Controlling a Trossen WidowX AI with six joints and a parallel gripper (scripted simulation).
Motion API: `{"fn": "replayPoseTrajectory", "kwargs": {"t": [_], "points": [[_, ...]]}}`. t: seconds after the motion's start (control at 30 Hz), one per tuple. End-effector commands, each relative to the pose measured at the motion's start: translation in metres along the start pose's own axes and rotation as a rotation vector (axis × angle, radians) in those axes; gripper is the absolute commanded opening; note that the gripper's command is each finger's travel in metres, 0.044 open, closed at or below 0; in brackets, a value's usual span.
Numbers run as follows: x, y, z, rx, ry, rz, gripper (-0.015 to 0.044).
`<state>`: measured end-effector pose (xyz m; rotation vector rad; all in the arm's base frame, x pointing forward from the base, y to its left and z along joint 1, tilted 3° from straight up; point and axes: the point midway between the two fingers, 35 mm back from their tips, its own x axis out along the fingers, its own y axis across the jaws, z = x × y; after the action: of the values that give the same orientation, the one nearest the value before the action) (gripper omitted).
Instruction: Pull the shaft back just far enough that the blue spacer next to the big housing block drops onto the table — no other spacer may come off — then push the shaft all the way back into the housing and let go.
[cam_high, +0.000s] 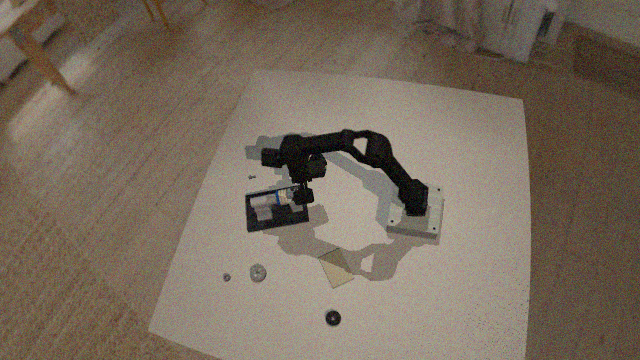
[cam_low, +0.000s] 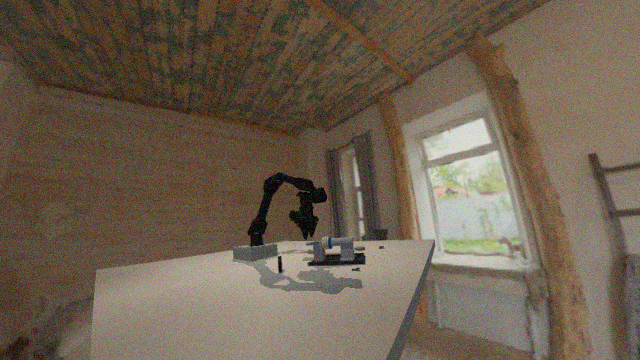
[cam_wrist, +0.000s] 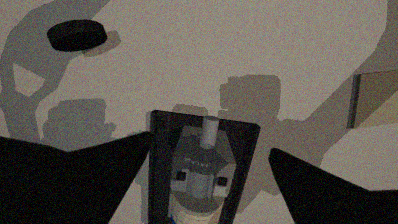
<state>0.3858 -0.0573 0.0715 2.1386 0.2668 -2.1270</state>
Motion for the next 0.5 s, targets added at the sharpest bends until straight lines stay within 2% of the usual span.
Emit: {"fn": "replayPoseTrajectory", "kwargs": {"t": [0.0,0.47], "points": [[-0.0010,0.0008,-0.0003,0.004,0.000,0.004,0.0440],[0.0061,0.0011,-0.0008,0.004,0.000,0.004,0.0440]]}}
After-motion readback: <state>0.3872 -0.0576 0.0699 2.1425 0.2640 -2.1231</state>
